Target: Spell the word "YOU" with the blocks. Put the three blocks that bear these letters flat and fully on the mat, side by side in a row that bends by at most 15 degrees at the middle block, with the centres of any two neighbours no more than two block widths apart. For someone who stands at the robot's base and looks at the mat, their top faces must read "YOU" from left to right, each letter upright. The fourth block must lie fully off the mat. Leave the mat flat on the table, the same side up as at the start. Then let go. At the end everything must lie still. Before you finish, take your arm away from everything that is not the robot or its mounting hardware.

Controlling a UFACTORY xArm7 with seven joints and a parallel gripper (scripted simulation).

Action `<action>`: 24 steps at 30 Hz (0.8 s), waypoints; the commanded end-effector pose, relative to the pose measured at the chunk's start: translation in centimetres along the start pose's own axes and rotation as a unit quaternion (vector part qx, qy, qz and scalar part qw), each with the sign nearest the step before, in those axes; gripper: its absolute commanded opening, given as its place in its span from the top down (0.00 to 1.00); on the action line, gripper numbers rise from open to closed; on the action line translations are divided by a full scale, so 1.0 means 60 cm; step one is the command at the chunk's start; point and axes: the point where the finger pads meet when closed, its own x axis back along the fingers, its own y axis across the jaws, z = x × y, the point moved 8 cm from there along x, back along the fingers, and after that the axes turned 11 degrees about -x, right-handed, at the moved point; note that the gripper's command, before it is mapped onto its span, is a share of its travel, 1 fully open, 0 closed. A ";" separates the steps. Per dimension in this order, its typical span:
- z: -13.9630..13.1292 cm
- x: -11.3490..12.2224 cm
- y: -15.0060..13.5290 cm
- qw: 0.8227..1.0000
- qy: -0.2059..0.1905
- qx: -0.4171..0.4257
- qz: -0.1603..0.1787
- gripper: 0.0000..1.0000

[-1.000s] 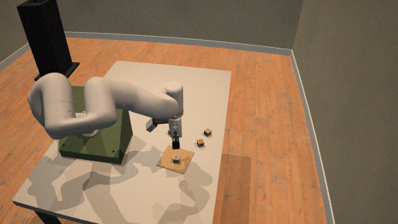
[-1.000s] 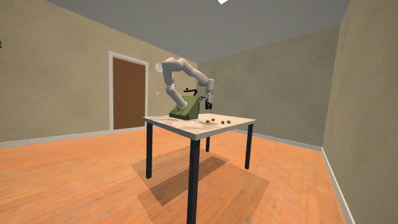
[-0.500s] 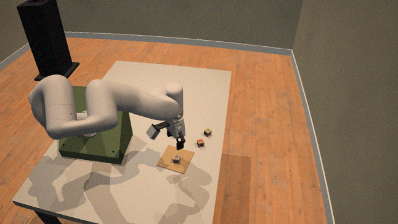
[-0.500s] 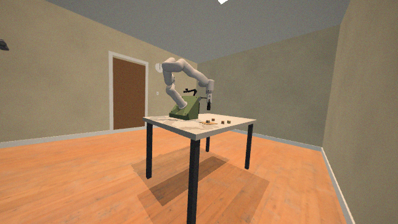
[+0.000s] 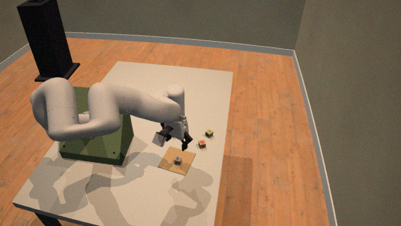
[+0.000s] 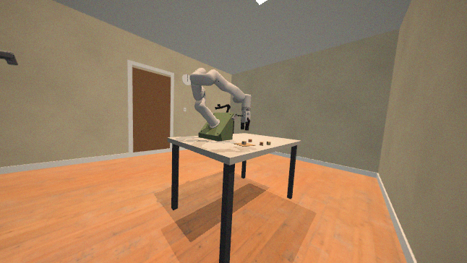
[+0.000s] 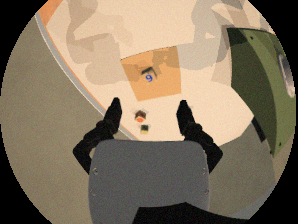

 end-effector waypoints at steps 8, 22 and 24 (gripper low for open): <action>-0.002 -0.006 -0.001 0.986 -0.001 0.169 -0.002 0.00; -0.002 -0.015 0.000 0.937 -0.002 0.349 -0.002 0.00; -0.002 -0.017 0.000 0.927 -0.002 0.375 -0.002 0.00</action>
